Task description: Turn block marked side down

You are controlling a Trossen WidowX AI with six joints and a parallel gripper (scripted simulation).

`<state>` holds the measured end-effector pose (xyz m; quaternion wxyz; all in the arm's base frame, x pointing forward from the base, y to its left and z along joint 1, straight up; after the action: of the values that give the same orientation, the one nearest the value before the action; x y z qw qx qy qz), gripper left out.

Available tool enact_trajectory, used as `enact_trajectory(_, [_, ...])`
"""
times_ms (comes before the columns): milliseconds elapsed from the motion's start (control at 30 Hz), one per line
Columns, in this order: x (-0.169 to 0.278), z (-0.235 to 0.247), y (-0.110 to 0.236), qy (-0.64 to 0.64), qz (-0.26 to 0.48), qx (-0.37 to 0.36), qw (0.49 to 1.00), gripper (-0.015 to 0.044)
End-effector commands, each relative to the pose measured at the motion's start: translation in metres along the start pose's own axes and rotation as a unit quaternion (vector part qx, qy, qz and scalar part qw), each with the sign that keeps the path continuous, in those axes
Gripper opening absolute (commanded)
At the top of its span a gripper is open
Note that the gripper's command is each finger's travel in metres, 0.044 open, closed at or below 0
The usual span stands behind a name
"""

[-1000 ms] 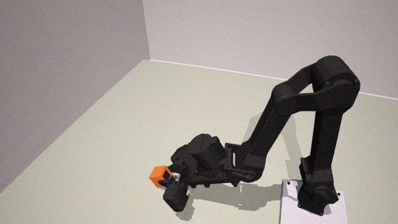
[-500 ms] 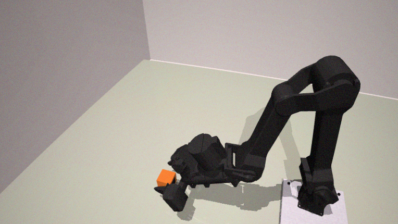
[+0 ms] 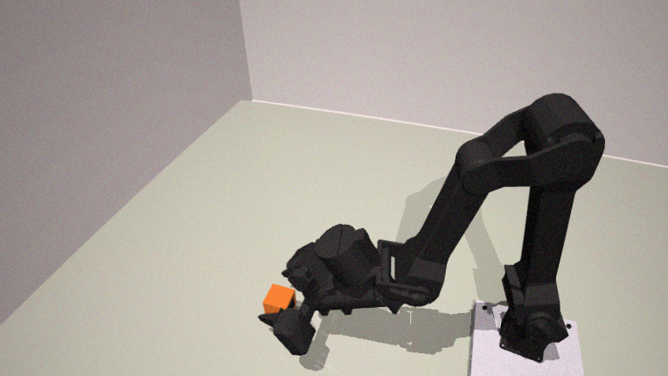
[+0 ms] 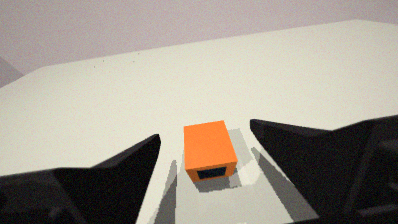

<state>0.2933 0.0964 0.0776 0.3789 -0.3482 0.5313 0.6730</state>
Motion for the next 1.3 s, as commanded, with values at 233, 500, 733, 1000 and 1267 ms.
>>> enact_trajectory(233, [0.0,0.0,0.0,0.002,-0.001,0.002,1.0,0.044])
enact_trajectory(500, [-0.019,0.007,-0.007,0.004,0.064,0.015,0.998,0.044])
enact_trajectory(733, [-0.067,0.017,0.012,0.003,0.196,0.043,0.98,0.044])
enact_trajectory(1000, [-0.092,0.02,0.039,0.001,0.261,0.058,0.964,0.044])
enact_trajectory(1267, [-0.092,0.02,0.039,0.001,0.261,0.058,0.964,0.044])
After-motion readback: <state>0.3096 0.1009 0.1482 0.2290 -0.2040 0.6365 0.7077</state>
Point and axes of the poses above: the point midway between the two fingers, 35 mm back from their tips, its own y axis back along the fingers, its own z axis across the jaws, x = y × z, the point moved 8 cm from there along y, back along the fingers, and after that the axes turned 12 degrees about -y, right-handed, at the moved point
